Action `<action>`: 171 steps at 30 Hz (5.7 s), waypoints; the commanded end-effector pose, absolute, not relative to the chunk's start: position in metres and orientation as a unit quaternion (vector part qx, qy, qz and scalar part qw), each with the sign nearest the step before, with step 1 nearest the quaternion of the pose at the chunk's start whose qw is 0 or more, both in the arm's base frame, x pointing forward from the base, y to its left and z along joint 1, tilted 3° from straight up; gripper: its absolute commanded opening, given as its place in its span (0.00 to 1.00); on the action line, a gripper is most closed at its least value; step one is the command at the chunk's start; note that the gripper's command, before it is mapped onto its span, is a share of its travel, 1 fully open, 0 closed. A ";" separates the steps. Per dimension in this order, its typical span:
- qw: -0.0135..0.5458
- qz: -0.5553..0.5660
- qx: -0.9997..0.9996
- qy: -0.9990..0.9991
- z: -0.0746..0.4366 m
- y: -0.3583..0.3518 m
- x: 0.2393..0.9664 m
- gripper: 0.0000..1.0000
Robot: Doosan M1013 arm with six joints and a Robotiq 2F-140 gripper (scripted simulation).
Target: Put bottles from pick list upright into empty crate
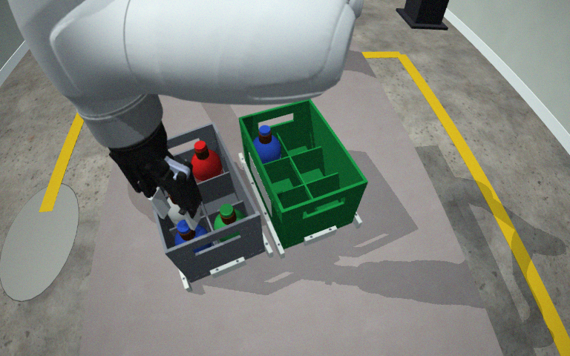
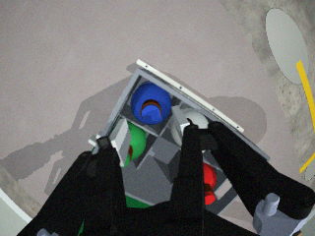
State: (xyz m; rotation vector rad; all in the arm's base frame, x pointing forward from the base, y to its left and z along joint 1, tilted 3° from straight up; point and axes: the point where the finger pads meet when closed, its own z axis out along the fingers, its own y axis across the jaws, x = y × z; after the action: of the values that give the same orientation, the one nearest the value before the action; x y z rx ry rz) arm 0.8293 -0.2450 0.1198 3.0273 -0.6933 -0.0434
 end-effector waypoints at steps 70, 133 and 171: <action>0.018 -0.014 0.975 -0.223 0.072 -0.246 0.828 0.00; 0.018 -0.014 0.975 -0.223 0.131 -0.245 0.830 0.00; 0.018 -0.014 0.975 -0.223 0.187 -0.243 0.832 0.00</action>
State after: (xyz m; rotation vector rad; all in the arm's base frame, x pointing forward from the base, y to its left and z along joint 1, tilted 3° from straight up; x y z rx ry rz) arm 0.8315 -0.2432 0.1822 3.0273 -0.6933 -0.0432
